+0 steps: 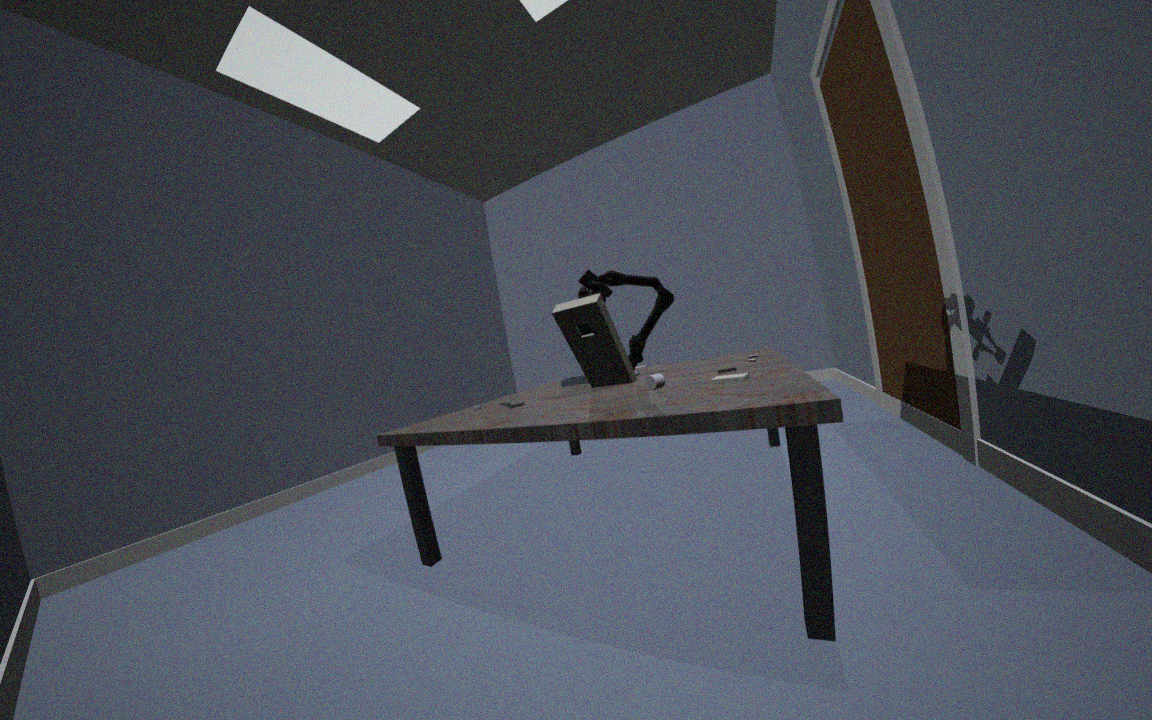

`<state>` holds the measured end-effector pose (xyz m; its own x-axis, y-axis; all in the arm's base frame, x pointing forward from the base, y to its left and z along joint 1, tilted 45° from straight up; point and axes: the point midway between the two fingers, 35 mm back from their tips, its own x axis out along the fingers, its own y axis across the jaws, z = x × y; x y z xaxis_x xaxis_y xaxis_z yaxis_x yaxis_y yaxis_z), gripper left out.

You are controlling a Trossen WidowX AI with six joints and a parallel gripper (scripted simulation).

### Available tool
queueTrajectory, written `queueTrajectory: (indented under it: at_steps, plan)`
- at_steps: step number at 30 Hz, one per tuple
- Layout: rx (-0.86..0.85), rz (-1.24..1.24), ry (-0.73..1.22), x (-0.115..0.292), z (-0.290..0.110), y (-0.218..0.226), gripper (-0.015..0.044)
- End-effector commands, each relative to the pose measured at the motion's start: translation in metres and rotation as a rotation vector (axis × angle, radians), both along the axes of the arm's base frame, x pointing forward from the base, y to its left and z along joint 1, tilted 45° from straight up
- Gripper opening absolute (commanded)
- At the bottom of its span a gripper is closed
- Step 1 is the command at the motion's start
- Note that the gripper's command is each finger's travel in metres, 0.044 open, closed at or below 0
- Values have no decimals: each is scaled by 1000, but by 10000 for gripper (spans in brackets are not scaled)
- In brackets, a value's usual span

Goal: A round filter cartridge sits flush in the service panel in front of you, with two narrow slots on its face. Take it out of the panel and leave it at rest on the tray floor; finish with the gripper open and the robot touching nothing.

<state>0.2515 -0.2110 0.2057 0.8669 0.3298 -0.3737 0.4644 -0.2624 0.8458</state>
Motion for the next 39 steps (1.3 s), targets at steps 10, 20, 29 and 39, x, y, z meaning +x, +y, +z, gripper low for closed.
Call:
queueTrajectory:
  at_steps: [10,20,29,39]
  plan:
    - [1,2,-12,-16,-10,12,0]
    - [1,2,-12,-28,-32,33,0]
    - [18,2,3,-33,-44,42,52]
    - [18,2,3,-33,-44,42,102]
